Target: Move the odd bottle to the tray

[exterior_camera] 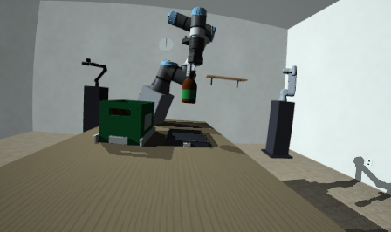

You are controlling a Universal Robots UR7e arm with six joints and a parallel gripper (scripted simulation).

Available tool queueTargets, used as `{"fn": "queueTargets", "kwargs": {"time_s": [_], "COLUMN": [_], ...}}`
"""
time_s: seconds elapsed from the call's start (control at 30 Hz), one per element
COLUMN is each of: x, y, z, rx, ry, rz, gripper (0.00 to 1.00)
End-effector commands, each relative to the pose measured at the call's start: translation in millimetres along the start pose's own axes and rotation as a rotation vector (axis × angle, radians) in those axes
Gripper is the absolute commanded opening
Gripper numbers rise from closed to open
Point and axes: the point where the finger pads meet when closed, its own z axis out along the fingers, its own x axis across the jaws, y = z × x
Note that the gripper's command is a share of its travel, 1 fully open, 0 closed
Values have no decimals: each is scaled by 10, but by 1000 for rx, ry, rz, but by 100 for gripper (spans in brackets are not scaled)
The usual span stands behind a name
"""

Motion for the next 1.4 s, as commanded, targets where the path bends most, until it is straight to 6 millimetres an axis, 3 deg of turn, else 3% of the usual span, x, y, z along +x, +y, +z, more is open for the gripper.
{"fn": "queueTargets", "kwargs": {"time_s": [0.0,0.6,0.97,1.37], "x": [-2,-2,-2,-2], "y": [3,4,4,5], "z": [-1,135,322,664], "rx": [-1,-1,-1,-1], "ry": [-1,-1,-1,-1], "rz": [0,0,0,0], "gripper": [0,0,0,0]}}
